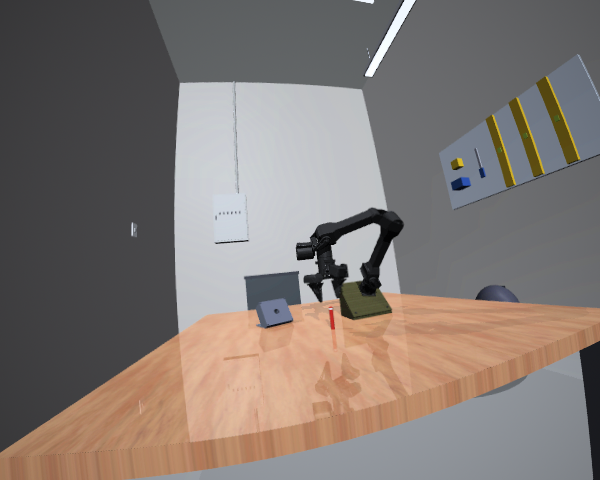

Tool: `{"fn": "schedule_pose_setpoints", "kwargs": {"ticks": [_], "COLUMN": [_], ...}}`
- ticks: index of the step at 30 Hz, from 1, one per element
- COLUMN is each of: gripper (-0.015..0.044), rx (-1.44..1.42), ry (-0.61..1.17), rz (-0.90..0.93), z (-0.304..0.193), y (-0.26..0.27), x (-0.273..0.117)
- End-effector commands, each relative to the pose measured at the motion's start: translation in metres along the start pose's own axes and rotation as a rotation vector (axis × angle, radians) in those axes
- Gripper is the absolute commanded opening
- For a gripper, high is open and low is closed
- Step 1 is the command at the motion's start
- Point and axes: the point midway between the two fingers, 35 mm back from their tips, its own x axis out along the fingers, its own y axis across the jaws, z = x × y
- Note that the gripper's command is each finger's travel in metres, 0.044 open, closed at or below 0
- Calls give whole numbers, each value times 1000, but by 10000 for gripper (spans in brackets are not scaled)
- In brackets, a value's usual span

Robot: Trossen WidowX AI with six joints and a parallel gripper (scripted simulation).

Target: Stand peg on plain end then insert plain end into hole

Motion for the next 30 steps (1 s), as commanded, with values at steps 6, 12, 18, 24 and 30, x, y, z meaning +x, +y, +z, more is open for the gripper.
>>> {"fn": "schedule_pose_setpoints", "kwargs": {"ticks": [6, 12, 18, 24, 30], "gripper": [440, 440, 440, 440, 440], "rx": [-240, -394, -458, -458, -458], "ry": [-2, -2, -2, -1, 0], "rz": [-6, -7, -7, -7, -6], "z": [1, 1, 1, 1, 0], "y": [-1, -1, -1, -1, -2], "x": [1, 2, 3, 5, 15]}}
